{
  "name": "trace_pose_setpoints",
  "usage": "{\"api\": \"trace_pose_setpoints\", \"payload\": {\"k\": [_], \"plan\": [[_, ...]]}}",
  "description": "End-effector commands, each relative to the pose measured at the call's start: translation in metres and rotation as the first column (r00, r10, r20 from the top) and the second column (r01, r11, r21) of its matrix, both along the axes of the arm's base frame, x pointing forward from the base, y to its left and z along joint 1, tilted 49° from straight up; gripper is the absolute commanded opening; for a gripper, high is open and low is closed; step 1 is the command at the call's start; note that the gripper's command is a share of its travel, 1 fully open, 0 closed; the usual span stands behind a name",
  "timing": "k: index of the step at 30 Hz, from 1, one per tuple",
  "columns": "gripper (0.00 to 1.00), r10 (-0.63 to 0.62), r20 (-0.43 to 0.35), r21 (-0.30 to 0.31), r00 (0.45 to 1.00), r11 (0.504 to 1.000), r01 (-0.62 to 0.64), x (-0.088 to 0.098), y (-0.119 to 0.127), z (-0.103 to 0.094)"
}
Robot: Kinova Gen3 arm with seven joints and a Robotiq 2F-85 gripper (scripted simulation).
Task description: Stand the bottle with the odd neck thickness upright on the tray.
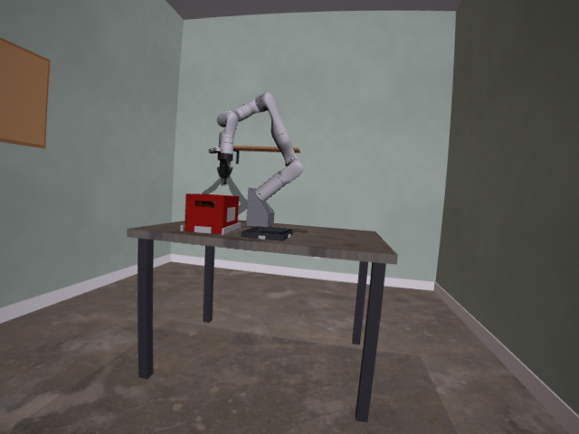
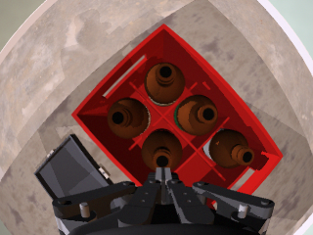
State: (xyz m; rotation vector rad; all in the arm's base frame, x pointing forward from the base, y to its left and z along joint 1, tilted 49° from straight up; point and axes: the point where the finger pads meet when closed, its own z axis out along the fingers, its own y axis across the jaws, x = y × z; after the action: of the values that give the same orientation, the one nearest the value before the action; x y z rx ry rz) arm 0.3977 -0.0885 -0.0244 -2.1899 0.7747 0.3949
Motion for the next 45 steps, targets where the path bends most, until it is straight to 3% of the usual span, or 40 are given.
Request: {"api": "trace_pose_setpoints", "payload": {"k": [1,7,12,14,22,32,33,45], "plan": [[0.0,-0.001,0.001,-0.001,1.0,1.0,0.001,0.0,-0.001,0.0],[0.0,-0.001,0.003,-0.001,1.0,1.0,0.001,0.011,-0.006,-0.005],[0.0,-0.001,0.006,0.0,1.0,1.0,0.001,0.041,-0.023,-0.023],[0.0,-0.001,0.006,0.0,1.0,1.0,0.001,0.041,-0.023,-0.023],[0.0,-0.001,0.003,-0.001,1.0,1.0,0.001,0.085,-0.048,-0.056],[0.0,-0.001,0.001,-0.001,1.0,1.0,0.001,0.091,-0.052,-0.062],[0.64,-0.001,0.001,-0.001,1.0,1.0,0.001,0.091,-0.052,-0.062],[0.64,-0.001,0.001,-0.001,1.0,1.0,0.001,0.091,-0.052,-0.062]]}}
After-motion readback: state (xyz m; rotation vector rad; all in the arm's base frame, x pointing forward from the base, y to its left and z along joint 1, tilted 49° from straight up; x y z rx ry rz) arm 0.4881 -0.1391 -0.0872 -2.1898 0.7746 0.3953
